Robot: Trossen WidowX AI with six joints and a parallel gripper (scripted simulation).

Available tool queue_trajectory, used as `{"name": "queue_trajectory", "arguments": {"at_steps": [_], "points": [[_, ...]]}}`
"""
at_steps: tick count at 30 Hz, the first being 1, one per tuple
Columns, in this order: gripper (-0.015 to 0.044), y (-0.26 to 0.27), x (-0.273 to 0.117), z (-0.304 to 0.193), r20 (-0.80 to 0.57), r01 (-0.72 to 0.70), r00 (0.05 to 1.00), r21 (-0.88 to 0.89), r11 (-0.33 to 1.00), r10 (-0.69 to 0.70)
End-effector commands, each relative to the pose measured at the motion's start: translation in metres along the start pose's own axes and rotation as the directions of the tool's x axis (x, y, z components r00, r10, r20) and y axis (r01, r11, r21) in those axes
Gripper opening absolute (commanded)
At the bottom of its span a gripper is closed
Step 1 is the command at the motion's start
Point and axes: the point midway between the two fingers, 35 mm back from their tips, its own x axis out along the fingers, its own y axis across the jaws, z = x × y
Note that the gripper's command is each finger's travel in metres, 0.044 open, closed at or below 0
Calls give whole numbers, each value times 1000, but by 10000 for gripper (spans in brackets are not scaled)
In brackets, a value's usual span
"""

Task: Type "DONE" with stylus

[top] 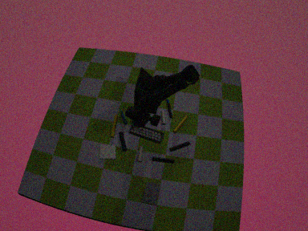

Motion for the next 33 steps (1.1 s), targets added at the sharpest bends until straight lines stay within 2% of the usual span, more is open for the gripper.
{"name": "queue_trajectory", "arguments": {"at_steps": [1,6,12,22,24,28,33], "points": [[0,1,1,-4,-4,-4,1000,8,1000,4],[0,3,1,-3,-4,-3,1000,9,1000,3],[0,72,1,-3,-4,-7,1000,8,1000,7],[0,75,1,-3,-4,-8,1000,8,1000,8],[0,74,-9,-2,-3,-5,1000,8,1000,5],[0,74,-57,-2,-4,-4,1000,9,1000,4],[0,73,-54,-1,3,-7,1000,15,1000,7]]}}
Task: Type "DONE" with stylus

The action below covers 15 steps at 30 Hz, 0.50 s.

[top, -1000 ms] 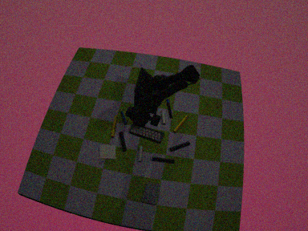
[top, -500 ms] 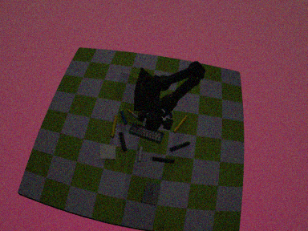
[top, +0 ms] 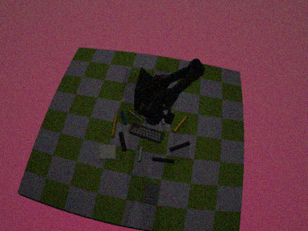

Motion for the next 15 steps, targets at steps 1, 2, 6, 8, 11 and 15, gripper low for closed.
{"name": "queue_trajectory", "arguments": {"at_steps": [1,2,6,8,11,15], "points": [[0,-1,3,0,-3,1,1000,2,1000,-1],[0,-1,3,0,-2,1,1000,2,1000,-1],[53,0,2,1,-1,1,1000,-6,1000,-1],[105,0,2,0,-1,1,1000,-6,1000,-1],[26,0,2,0,-2,1,1000,-6,1000,-1],[0,0,2,0,-2,1,1000,-6,1000,-1]]}}
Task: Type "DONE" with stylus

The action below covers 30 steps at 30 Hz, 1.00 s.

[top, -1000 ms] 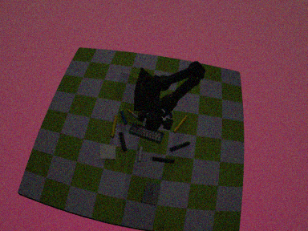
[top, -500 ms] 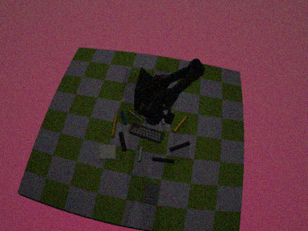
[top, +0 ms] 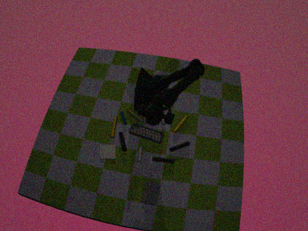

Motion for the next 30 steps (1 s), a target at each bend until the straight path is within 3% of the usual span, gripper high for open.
{"name": "queue_trajectory", "arguments": {"at_steps": [1,6,9,12,14,18,22,27,30], "points": [[0,0,0,0,0,0,1000,0,1000,0],[0,0,0,0,0,0,1000,0,1000,0],[79,-2,0,0,-2,4,1000,20,1000,-4],[150,-24,4,5,-28,63,998,291,955,-58],[150,-45,7,8,-55,115,993,507,854,-101],[150,-85,12,9,-122,199,976,835,513,-179],[150,-125,18,4,-202,222,949,973,60,-242],[150,-174,27,-10,-314,135,902,858,-495,-298],[150,-199,32,-21,-380,28,869,678,-734,-318]]}}
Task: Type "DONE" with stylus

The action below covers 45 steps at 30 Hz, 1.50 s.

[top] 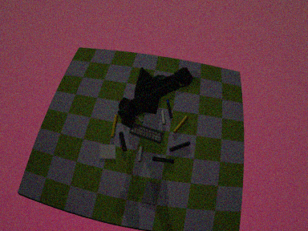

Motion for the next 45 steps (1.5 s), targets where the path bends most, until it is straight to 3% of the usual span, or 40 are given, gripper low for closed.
{"name": "queue_trajectory", "arguments": {"at_steps": [1,45], "points": [[150,-9,31,62,95,41,983,717,696,-156],[150,-9,54,55,96,41,982,729,683,-161]]}}
